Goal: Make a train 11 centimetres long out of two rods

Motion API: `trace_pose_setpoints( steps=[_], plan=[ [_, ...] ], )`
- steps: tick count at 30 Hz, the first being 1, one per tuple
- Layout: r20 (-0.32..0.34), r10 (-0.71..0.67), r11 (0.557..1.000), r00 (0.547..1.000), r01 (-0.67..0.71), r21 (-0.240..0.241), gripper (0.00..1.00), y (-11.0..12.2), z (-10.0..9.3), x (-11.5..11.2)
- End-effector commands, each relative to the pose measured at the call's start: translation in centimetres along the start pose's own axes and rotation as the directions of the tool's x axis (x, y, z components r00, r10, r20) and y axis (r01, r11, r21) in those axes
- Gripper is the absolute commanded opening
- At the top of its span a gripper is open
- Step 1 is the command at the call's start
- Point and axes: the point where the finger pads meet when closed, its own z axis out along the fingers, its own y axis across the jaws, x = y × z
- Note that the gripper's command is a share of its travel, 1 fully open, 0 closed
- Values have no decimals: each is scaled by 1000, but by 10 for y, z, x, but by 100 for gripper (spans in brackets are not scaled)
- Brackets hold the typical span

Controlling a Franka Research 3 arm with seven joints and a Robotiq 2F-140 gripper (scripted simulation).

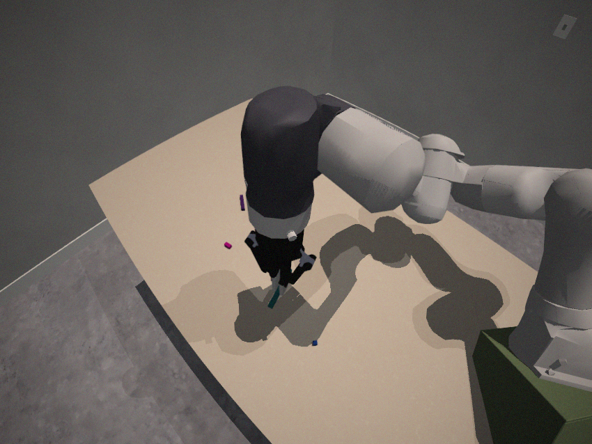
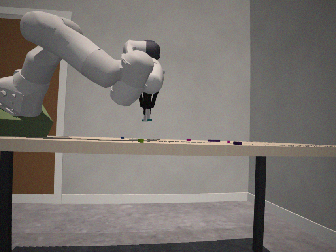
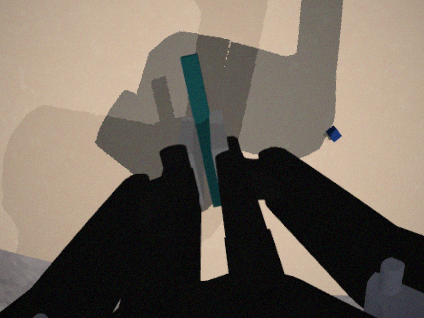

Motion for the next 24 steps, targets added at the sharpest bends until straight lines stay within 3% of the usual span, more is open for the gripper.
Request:
trace_pose_setpoints(
  steps=[1,24],
  plan=[
    [-28,163,986,986,-163,-23,12,3,-2,-10],
    [-33,423,906,905,-424,-14,12,21,-2,-36]
  ],
)
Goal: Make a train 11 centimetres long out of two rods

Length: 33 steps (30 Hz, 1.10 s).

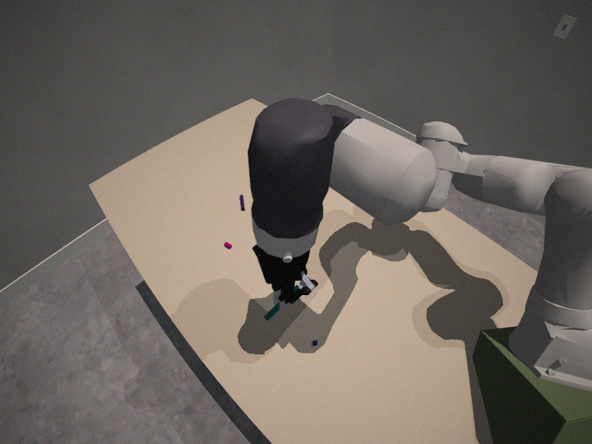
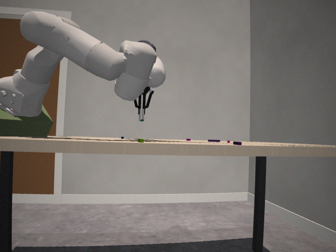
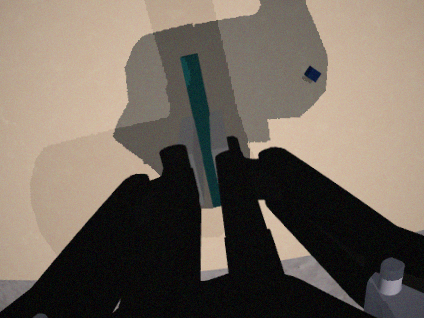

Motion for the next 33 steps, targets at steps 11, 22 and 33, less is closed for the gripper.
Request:
trace_pose_setpoints(
  steps=[11,22,33],
  plan=[
    [-59,271,962,961,-272,-4,12,17,-2,-16],
    [-59,386,922,921,-386,4,12,28,-1,-24],
    [-59,486,874,872,-486,12,12,39,-1,-31]
  ],
)
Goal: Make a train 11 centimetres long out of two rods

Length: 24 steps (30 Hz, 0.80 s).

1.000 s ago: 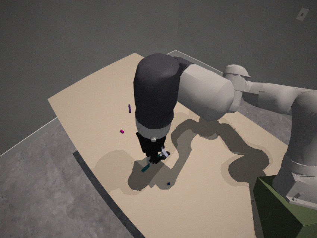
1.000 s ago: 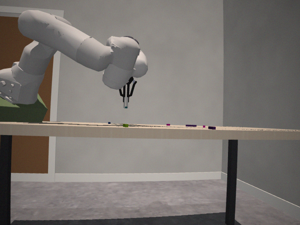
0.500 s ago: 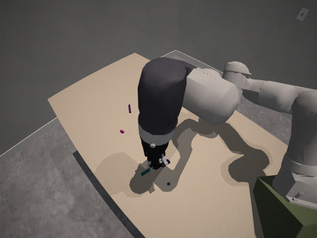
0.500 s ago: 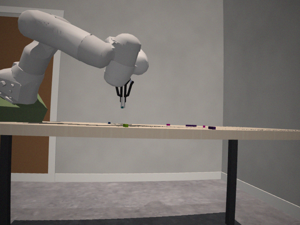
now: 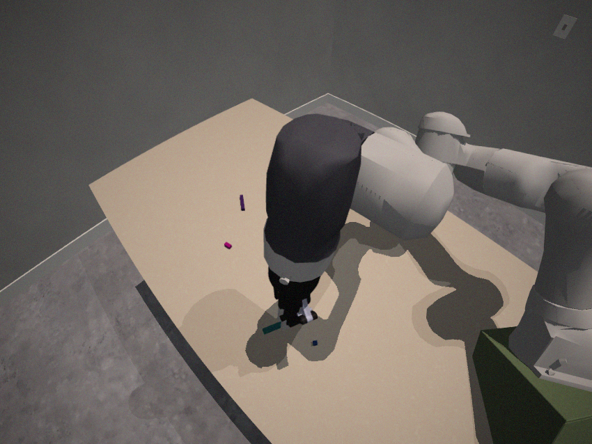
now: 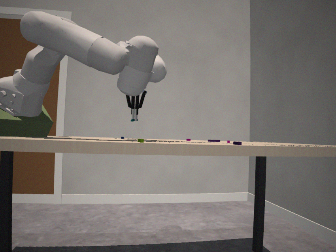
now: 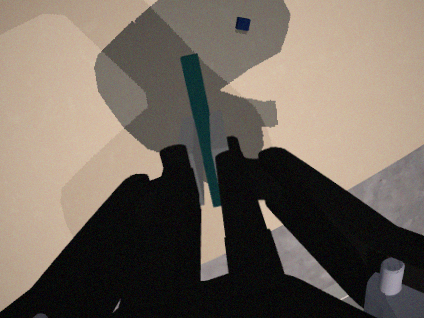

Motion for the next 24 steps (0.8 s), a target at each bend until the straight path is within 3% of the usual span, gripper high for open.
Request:
trace_pose_setpoints(
  steps=[1,24],
  plan=[
    [-103,118,993,988,-114,38,12,6,-1,-3],
    [-95,301,953,949,-296,59,12,26,0,-6]
  ],
)
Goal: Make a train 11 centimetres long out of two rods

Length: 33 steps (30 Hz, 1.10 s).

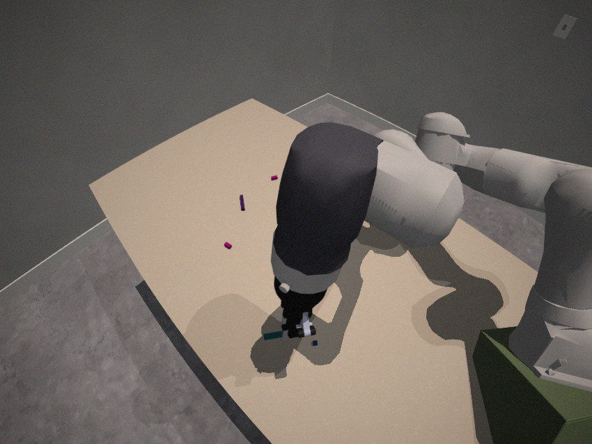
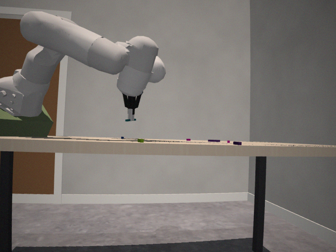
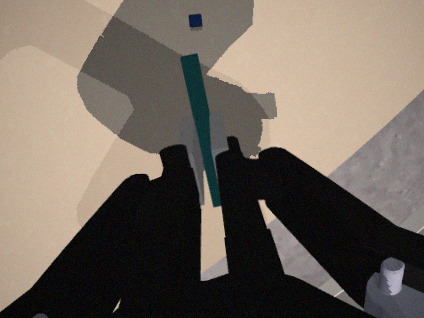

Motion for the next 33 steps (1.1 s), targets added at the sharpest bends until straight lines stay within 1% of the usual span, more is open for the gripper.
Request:
trace_pose_setpoints(
  steps=[1,6,22,27,29,33],
  plan=[
    [-115,94,993,989,-85,81,12,5,0,-1],
    [-113,120,990,986,-111,84,12,8,0,-1],
    [-113,120,990,986,-111,84,12,8,1,-1],
    [-113,120,990,986,-111,84,12,8,10,0],
    [-113,120,990,986,-111,84,12,8,10,0],
    [-113,120,990,986,-111,84,12,7,25,2]
  ],
)
